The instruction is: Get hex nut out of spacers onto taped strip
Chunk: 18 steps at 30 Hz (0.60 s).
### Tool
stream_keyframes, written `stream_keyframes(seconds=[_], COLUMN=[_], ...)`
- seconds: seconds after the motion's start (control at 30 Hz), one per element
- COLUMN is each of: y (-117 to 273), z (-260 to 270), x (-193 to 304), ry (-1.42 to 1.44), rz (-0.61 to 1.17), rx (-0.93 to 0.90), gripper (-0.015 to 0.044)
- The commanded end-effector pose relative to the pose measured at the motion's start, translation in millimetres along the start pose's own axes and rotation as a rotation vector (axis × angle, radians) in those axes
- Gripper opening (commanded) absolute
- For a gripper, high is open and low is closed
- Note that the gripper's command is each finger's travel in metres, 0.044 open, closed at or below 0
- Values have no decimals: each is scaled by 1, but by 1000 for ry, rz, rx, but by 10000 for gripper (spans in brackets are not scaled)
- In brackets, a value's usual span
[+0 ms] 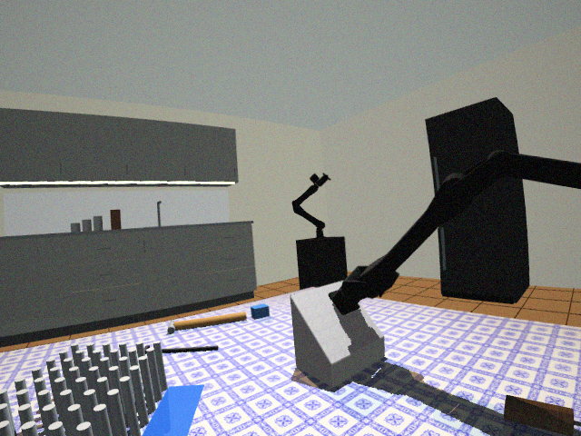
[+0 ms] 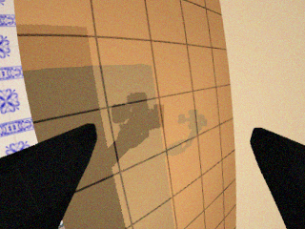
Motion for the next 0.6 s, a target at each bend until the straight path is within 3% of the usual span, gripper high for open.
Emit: stream_keyframes(seconds=[0.0, 0.27, 0.57], y=[-10, -11, 27], z=[2, 9, 19], x=[46, 158, 282], ry=[-58, -185, -327], rz=[91, 301, 524], rx=[28, 109, 234], gripper=[440, 440, 440])
Point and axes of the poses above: the point midway between the two fingers, 35 mm back from their tips, its own y axis back along the fingers, its own z axis across the jaws, x = y × z, the point moved 3 cm from there along y, back along the fingers, and after that the axes turned 9 degrees about -y, right-handed, at the moved point
